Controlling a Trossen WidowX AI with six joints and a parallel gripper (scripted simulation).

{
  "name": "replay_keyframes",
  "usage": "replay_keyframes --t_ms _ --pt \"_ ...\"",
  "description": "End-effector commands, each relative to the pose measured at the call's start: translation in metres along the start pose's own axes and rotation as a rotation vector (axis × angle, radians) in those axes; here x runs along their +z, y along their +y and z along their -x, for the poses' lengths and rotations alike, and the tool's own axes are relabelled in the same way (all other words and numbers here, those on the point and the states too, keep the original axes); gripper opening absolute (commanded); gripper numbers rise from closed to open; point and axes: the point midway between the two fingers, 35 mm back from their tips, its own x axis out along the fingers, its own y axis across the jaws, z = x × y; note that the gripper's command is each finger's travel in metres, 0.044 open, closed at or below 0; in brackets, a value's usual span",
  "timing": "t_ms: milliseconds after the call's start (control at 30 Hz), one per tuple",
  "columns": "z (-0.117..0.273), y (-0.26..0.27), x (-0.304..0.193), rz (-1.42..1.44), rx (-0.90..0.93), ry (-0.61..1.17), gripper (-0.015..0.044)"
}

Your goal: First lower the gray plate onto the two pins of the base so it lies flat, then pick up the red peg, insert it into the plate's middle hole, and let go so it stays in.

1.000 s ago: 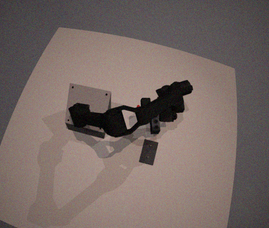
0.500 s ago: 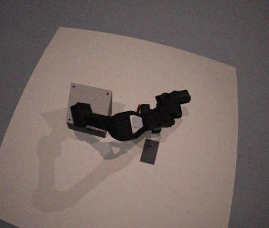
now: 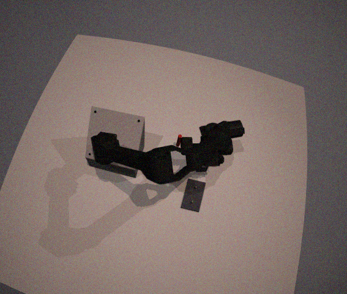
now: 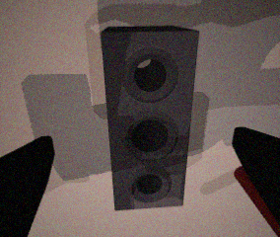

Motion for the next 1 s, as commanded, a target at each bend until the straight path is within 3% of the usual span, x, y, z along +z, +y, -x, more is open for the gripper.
replay_keyframes --t_ms 0,767,967 --pt "-0.009 -0.001 0.001 0.005 -0.004 -0.005 0.044" --pt "-0.044 -0.003 0.002 0.005 -0.005 -0.008 0.044" --pt "-0.044 -0.003 0.002 0.005 -0.005 -0.008 0.0282"
